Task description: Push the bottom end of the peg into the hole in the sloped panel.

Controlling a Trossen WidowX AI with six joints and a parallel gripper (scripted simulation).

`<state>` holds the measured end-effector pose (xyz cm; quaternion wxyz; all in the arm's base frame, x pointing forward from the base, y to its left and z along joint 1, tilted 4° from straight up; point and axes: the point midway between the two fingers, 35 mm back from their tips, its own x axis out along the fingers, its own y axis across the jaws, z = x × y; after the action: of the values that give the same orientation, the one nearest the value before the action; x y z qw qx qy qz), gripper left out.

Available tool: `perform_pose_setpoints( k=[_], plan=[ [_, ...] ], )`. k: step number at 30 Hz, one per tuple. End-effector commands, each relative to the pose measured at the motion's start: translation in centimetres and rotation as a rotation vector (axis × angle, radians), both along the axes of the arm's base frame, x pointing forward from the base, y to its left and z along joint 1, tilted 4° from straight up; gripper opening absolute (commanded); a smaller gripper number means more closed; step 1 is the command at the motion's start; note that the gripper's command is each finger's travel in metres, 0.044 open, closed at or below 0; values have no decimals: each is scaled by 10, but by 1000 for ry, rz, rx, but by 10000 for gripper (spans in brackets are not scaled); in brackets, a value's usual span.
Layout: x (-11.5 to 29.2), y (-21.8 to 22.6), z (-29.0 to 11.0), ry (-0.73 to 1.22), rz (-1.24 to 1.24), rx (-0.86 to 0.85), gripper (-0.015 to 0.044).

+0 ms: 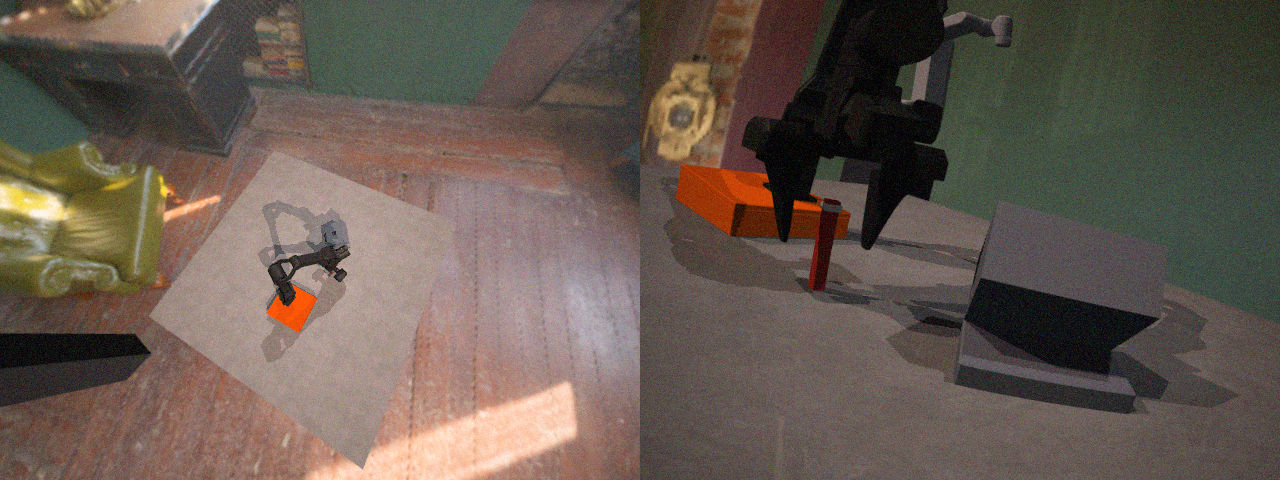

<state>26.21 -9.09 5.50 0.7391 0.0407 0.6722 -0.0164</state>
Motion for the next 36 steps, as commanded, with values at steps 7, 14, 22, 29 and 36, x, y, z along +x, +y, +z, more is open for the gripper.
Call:
perform_pose_setpoints(
  k=[7, 14, 22, 29, 36],
  plan=[
    [0, 0, 1, -1, 0, 0, 177],
    [0, 0, 1, -1, 0, 0, 13],
    [0, 0, 2, -1, 0, 0, 0],
    [0, -2, 25, 1, -1, -1, 0],
    [-1, -2, 52, 3, -2, -3, 0]
  ],
)
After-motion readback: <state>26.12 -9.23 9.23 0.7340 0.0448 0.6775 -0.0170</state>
